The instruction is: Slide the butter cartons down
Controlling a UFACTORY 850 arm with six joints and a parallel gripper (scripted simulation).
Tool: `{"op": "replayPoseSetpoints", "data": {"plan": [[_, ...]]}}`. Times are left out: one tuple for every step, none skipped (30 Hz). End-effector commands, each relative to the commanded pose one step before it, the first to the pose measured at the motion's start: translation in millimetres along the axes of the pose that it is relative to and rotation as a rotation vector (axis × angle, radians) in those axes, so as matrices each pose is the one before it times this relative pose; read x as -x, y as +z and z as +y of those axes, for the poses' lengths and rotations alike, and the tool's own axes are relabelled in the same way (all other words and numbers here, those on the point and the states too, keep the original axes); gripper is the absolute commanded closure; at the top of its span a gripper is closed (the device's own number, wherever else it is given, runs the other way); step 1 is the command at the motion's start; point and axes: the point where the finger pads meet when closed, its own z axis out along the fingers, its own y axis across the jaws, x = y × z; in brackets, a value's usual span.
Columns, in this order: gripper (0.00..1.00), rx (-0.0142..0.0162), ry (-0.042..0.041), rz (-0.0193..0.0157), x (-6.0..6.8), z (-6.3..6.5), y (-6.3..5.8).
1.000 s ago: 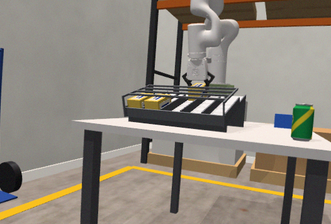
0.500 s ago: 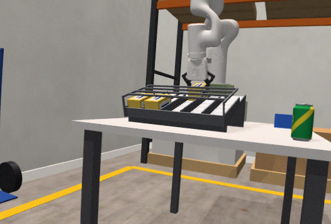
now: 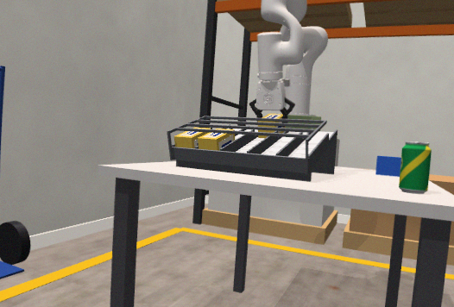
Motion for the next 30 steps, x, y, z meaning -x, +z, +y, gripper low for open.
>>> {"op": "replayPoseSetpoints", "data": {"plan": [[0.0,0.00012,-0.00003,-0.00142,0.63,0.06,-0.66],[0.0,0.0,0.0,0.0,0.0,0.0,0.0],[0.0,0.0,0.0,0.0,0.0,0.0,0.0],[0.0,0.0,0.0,0.0,0.0,0.0,0.0],[0.0,0.0,0.0,0.0,0.0,0.0,0.0],[0.0,0.0,0.0,0.0,0.0,0.0,0.0],[0.0,0.0,0.0,0.0,0.0,0.0,0.0],[0.0,0.0,0.0,0.0,0.0,0.0,0.0],[0.0,0.0,0.0,0.0,0.0,0.0,0.0],[0.0,0.0,0.0,0.0,0.0,0.0,0.0],[0.0,0.0,0.0,0.0,0.0,0.0,0.0],[0.0,0.0,0.0,0.0,0.0,0.0,0.0],[0.0,0.0,0.0,0.0,0.0,0.0,0.0],[0.0,0.0,0.0,0.0,0.0,0.0,0.0],[0.0,0.0,0.0,0.0,0.0,0.0,0.0],[0.0,0.0,0.0,0.0,0.0,0.0,0.0],[0.0,0.0,0.0,0.0,0.0,0.0,0.0],[0.0,0.0,0.0,0.0,0.0,0.0,0.0],[0.0,0.0,0.0,0.0,0.0,0.0,0.0],[0.0,0.0,0.0,0.0,0.0,0.0,0.0],[0.0,0.0,0.0,0.0,0.45,0.28,-28.25],[0.0,0.0,0.0,0.0,0.0,0.0,0.0],[0.0,0.0,0.0,0.0,0.0,0.0,0.0],[0.0,0.0,0.0,0.0,0.0,0.0,0.0],[0.0,0.0,0.0,0.0,0.0,0.0,0.0],[0.0,0.0,0.0,0.0,0.0,0.0,0.0],[0.0,0.0,0.0,0.0,0.0,0.0,0.0],[0.0,0.0,0.0,0.0,0.0,0.0,0.0],[0.0,0.0,0.0,0.0,0.0,0.0,0.0],[0.0,0.0,0.0,0.0,0.0,0.0,0.0]]}}
